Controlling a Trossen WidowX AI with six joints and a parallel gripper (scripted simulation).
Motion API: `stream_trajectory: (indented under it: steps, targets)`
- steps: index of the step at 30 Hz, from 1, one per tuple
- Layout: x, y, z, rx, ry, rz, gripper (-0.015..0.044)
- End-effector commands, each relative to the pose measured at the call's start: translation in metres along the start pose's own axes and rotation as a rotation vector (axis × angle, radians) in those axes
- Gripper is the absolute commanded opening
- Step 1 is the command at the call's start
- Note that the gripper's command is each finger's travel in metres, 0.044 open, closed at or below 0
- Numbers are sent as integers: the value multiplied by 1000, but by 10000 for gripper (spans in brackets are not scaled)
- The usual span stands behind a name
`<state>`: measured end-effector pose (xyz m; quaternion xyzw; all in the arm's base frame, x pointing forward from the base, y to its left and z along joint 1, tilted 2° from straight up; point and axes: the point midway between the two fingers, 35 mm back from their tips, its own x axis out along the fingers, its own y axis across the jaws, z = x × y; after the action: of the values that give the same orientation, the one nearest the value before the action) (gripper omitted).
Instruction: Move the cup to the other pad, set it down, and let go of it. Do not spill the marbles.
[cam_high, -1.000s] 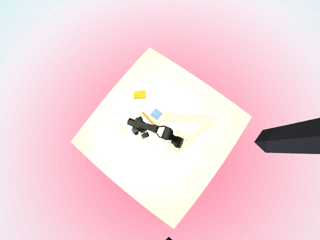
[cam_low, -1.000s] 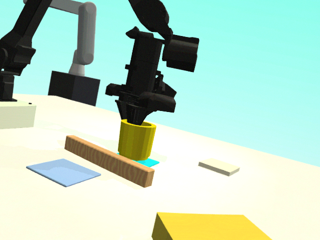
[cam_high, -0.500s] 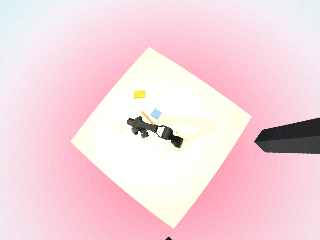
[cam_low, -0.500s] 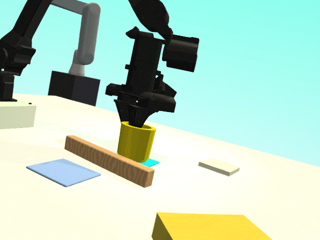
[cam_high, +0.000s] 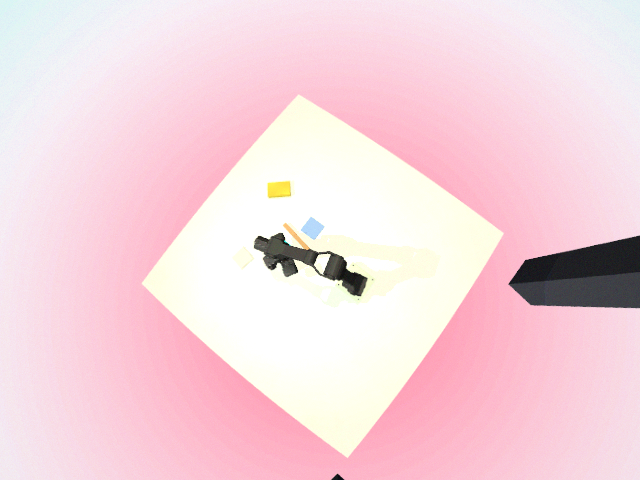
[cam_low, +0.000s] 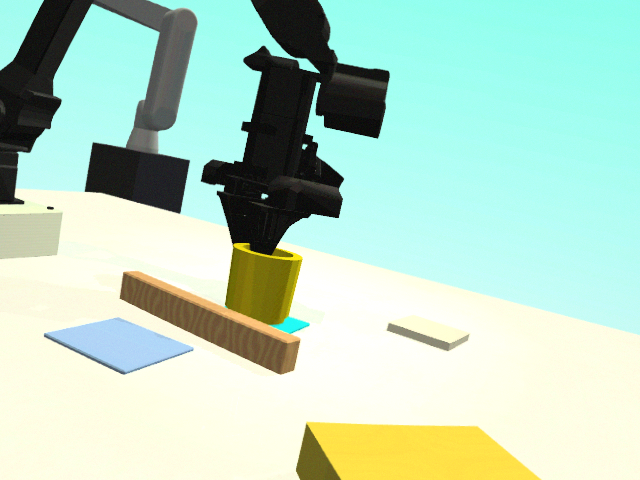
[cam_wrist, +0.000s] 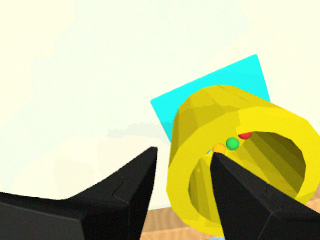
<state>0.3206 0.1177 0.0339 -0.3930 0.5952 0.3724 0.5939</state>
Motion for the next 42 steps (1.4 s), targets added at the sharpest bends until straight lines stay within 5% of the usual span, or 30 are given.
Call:
stream_trajectory:
  steps: [1, 24, 35, 42]
  targets:
    - [-10, -1, 2, 1, -9, -8, 147]
    - [-44, 1, -3, 3, -9, -6, 147]
    - [-43, 1, -2, 0, -2, -2, 435]
    - [-67, 0, -2, 1, -5, -4, 440]
